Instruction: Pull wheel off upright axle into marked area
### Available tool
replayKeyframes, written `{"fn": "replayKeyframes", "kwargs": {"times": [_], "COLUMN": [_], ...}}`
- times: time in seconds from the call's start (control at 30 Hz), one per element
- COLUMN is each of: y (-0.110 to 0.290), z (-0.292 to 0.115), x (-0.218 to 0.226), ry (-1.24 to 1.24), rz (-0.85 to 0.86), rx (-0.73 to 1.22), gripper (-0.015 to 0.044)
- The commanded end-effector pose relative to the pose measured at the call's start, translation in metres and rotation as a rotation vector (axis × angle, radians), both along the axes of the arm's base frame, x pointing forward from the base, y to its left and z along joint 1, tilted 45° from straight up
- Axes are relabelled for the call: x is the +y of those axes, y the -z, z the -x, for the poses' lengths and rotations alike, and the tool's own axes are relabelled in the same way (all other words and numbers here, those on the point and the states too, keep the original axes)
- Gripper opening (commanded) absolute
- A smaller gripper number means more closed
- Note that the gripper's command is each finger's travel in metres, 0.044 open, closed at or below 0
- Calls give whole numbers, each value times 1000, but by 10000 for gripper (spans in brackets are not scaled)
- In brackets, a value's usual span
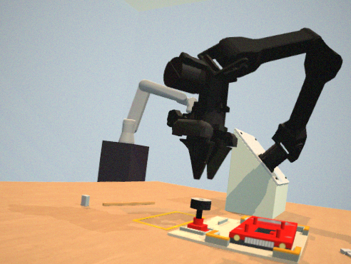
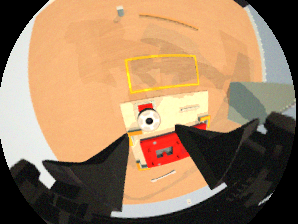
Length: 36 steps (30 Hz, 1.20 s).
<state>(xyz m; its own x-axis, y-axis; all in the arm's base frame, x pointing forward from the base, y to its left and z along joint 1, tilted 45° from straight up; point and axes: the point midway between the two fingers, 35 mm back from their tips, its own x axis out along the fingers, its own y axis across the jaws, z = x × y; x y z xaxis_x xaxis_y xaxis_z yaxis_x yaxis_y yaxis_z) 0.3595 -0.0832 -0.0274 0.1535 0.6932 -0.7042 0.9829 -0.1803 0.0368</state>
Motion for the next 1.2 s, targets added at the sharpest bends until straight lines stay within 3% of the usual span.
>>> {"fn": "replayKeyframes", "kwargs": {"times": [0.0, 0.6, 0.7, 1.0, 1.17], "y": [-4, 34, 32, 32, 31], "z": [0, -8, -8, -8, -8], "x": [-3, 36, 34, 34, 33], "ry": [-9, -9, -17, -17, -16], "rz": [3, 1, 5, 5, 5], "rx": [-1, -1, -2, -2, -2], "gripper": [300, 300, 221, 161, 30]}}
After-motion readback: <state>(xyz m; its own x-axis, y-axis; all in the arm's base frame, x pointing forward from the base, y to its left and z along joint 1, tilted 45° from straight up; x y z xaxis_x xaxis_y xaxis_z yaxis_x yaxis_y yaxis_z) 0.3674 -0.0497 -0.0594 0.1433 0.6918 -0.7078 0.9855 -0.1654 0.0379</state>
